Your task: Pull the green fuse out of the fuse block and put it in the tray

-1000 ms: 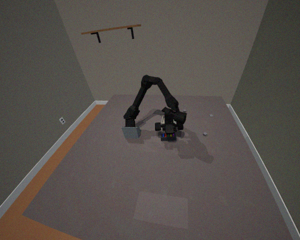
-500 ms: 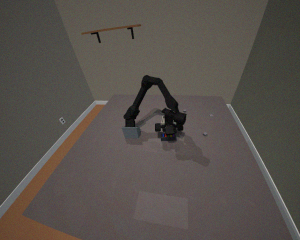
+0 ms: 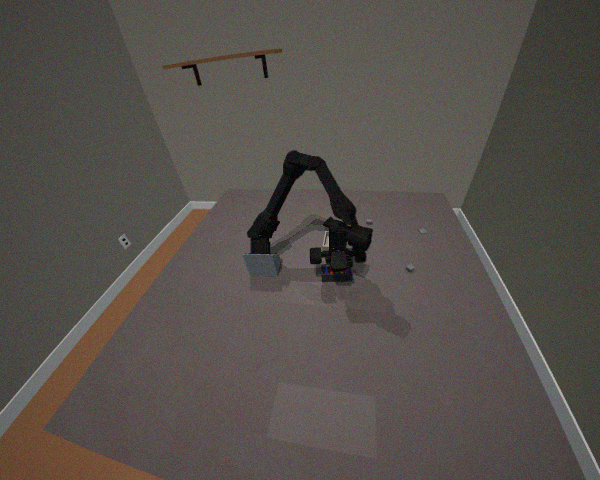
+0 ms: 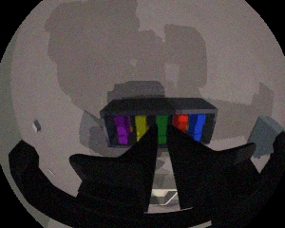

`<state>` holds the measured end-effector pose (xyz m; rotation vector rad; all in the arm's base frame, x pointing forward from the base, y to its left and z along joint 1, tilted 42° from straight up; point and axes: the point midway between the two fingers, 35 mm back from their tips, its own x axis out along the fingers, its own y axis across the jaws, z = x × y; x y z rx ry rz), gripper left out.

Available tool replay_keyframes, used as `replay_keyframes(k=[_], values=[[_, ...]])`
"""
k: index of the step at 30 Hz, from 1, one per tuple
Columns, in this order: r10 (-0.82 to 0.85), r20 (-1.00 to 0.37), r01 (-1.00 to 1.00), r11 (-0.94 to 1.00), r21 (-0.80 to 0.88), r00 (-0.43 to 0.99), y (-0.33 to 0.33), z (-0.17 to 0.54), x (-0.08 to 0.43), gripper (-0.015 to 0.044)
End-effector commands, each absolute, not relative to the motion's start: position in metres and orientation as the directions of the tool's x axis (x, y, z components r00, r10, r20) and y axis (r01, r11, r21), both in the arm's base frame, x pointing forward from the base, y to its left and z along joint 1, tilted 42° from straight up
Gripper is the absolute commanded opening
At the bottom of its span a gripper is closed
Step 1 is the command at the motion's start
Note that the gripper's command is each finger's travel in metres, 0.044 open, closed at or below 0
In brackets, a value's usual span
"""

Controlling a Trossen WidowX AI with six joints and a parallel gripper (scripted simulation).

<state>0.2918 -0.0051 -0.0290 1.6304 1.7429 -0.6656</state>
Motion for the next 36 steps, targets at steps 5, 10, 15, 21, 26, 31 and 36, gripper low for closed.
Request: replay_keyframes(k=[5, 10, 15, 21, 26, 31, 36], values=[[0.662, -0.75, 0.993, 0.097, 0.068, -0.013, -0.005, -0.029, 0.292, 0.0], [0.662, -0.75, 0.993, 0.097, 0.068, -0.013, -0.006, -0.028, 0.292, 0.0], [0.662, -0.75, 0.993, 0.096, 0.068, -0.013, -0.008, -0.026, 0.292, 0.0], [0.662, -0.749, 0.993, 0.096, 0.068, -0.013, -0.01, -0.024, 0.292, 0.0], [0.662, -0.749, 0.993, 0.096, 0.068, -0.013, -0.012, -0.022, 0.293, 0.0], [0.662, -0.749, 0.993, 0.095, 0.068, -0.012, -0.013, -0.02, 0.293, 0.0], [0.662, -0.749, 0.993, 0.095, 0.068, -0.012, -0.015, -0.018, 0.293, 0.0]])
